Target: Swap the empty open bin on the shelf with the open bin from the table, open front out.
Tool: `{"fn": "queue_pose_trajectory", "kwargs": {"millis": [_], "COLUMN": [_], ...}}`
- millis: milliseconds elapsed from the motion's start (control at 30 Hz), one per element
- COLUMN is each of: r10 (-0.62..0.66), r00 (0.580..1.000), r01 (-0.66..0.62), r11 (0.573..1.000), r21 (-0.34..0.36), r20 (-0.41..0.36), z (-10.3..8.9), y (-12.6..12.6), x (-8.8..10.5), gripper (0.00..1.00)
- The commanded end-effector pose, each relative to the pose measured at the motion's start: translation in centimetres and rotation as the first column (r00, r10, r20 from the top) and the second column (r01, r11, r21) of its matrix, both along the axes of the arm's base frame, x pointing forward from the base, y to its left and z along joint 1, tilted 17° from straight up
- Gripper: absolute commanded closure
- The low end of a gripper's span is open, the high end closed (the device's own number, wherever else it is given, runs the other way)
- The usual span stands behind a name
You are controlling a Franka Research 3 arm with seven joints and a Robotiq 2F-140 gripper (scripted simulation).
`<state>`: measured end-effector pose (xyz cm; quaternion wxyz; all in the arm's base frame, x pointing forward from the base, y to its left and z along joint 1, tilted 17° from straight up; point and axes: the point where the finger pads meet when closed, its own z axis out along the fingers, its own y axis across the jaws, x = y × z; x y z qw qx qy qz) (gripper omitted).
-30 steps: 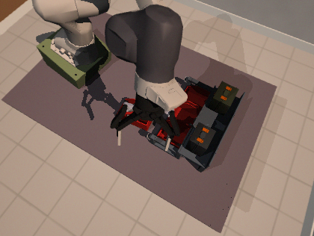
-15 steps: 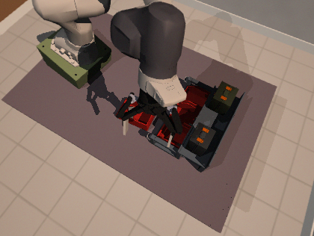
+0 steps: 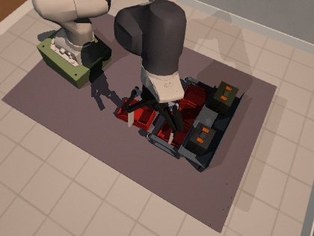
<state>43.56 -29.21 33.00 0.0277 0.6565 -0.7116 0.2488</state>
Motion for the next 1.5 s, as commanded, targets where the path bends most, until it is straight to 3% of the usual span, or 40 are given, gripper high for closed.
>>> {"fn": "queue_pose_trajectory", "kwargs": {"millis": [0,267,300,1467], "r10": [-0.079,-0.119,-0.159,-0.201], "r00": [0.996,0.992,0.985,0.975], "r01": [0.078,0.115,0.152,0.189], "r11": [0.996,0.991,0.984,0.974], "r21": [0.036,0.064,0.093,0.124], "r20": [0.033,0.053,0.073,0.091], "z": [-0.2,-0.5,-0.9,-1.2], "y": [0.6,1.4,2.2,3.0], "x": [0.0,0.1,0.2,0.4], "gripper": [0.0,0.0,0.0,0.0]}}
